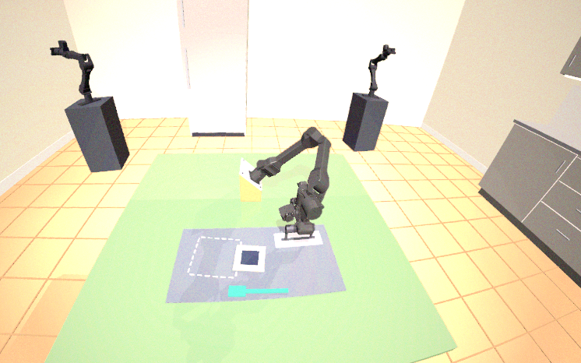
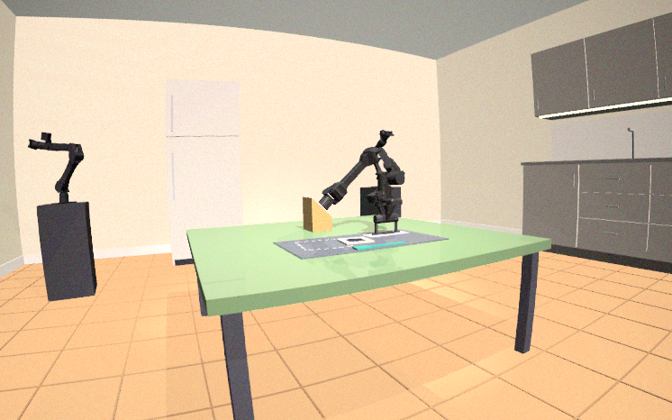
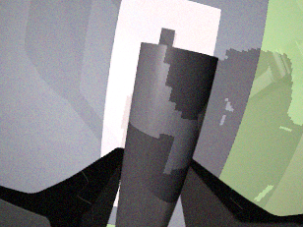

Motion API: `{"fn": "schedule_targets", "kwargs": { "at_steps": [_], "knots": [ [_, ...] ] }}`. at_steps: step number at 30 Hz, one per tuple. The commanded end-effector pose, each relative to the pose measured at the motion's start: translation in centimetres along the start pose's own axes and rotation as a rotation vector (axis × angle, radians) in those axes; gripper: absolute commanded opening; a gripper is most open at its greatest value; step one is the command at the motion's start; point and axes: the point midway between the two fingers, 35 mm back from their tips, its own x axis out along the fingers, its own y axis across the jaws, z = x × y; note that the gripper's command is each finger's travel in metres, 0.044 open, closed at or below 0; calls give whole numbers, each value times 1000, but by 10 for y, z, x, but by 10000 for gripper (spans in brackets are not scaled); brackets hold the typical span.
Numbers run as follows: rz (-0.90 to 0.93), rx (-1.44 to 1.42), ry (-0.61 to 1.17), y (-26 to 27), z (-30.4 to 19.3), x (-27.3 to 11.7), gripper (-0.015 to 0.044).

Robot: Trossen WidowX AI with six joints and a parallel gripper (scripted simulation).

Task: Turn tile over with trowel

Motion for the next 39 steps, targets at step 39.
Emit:
{"fn": "schedule_targets", "kwargs": {
  "at_steps": [39],
  "knots": [
    [-1, 399, -2, 0, 0, 0, 270]
  ]
}}
